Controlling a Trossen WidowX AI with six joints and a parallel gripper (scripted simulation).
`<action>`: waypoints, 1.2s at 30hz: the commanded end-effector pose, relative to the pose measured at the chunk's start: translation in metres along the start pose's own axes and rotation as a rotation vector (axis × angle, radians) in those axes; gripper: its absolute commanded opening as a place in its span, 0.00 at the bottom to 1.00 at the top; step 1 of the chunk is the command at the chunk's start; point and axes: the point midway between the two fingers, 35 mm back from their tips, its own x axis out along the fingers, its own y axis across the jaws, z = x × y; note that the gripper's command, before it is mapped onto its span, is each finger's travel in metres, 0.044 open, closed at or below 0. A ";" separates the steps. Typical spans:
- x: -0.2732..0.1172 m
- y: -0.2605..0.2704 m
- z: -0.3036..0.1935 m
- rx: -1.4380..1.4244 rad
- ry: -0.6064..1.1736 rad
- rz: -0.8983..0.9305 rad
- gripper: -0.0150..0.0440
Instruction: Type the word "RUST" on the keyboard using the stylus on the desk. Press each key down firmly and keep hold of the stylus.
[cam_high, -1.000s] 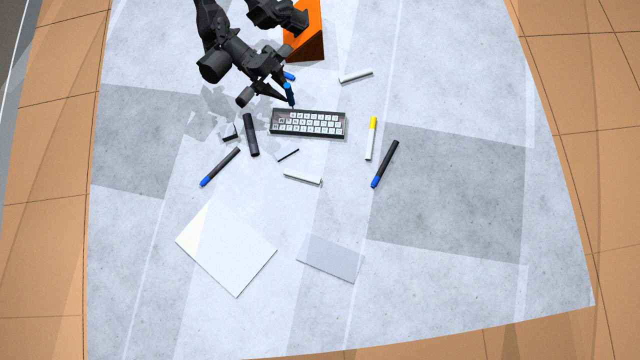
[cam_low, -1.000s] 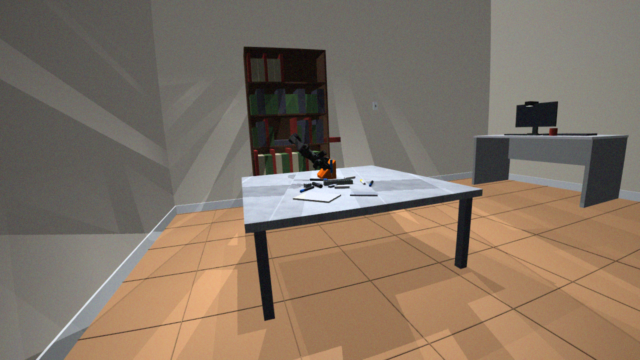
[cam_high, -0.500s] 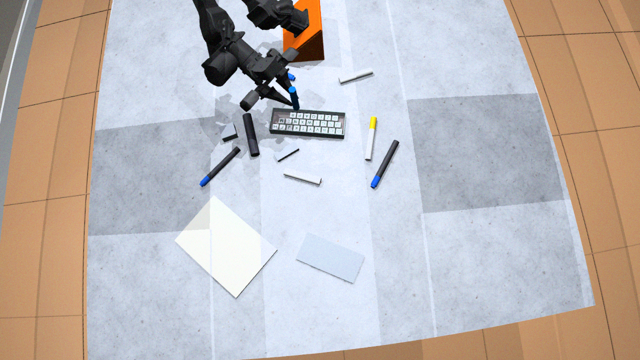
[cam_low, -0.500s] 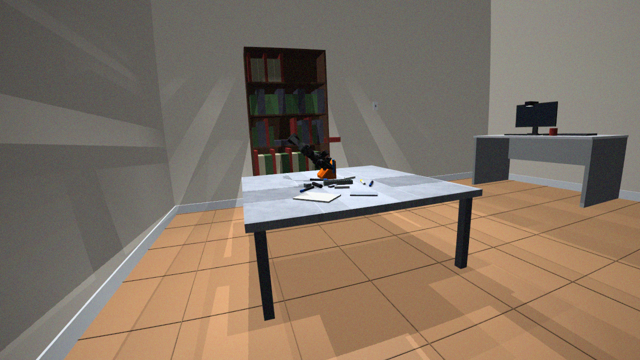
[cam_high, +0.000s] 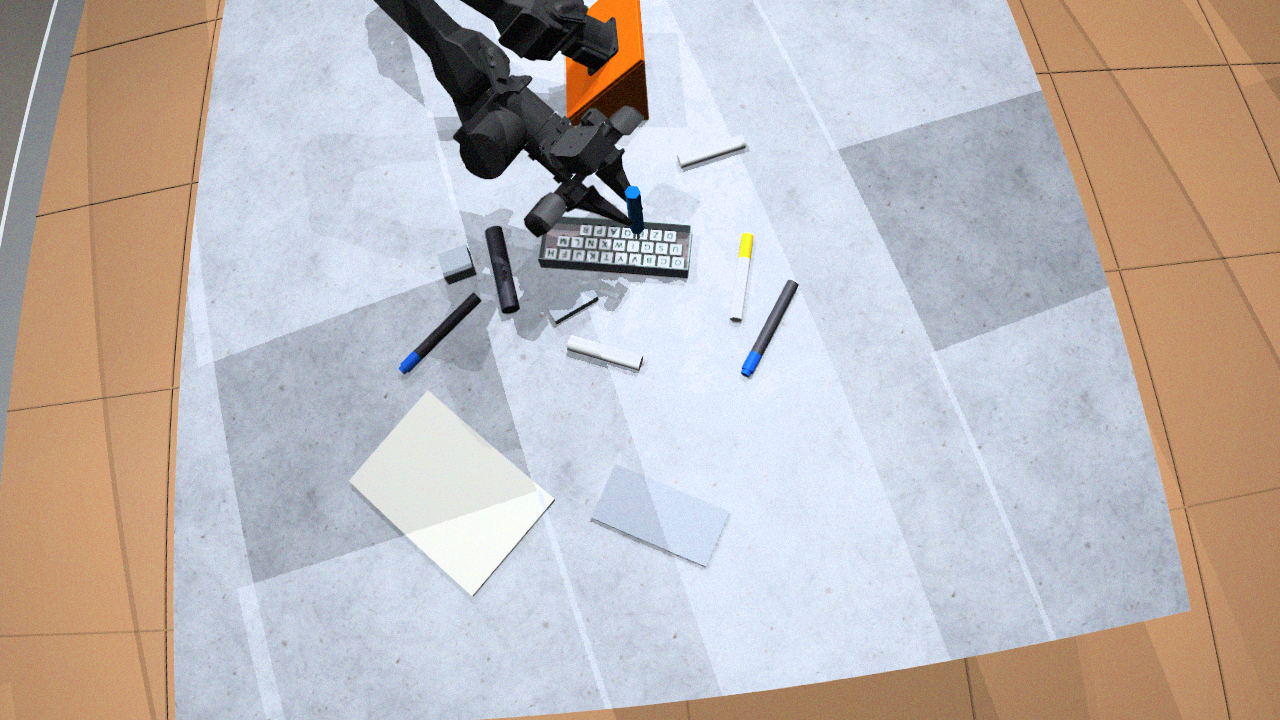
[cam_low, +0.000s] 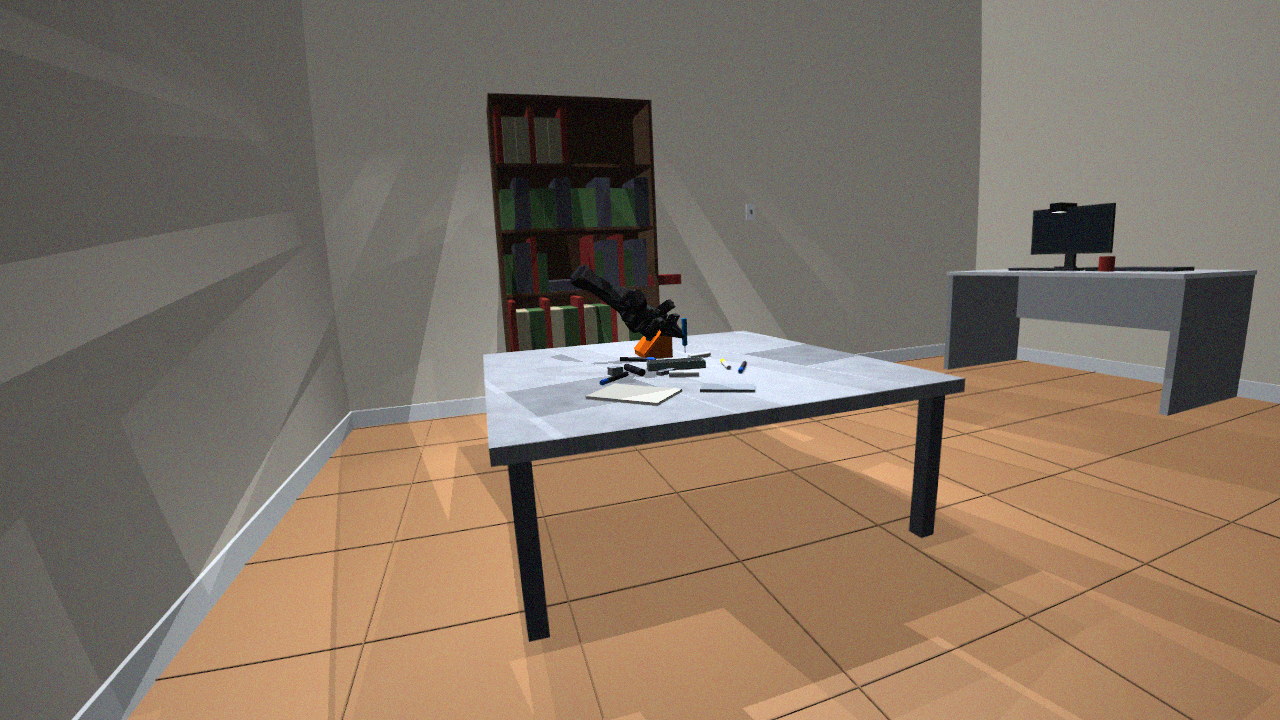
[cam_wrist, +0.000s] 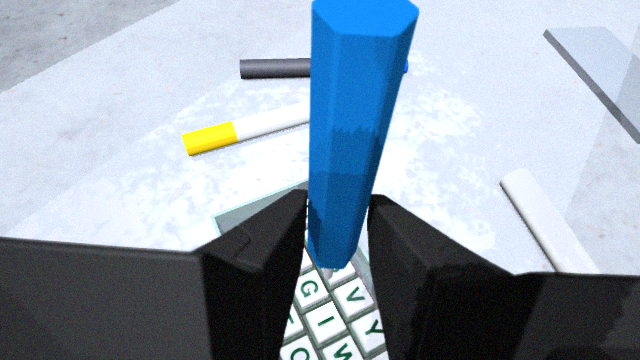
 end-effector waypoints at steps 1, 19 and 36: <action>0.013 0.011 0.008 0.000 0.002 0.005 0.25; 0.041 0.028 0.008 0.001 -0.006 -0.006 0.25; 0.045 0.028 0.003 0.001 -0.005 -0.005 0.39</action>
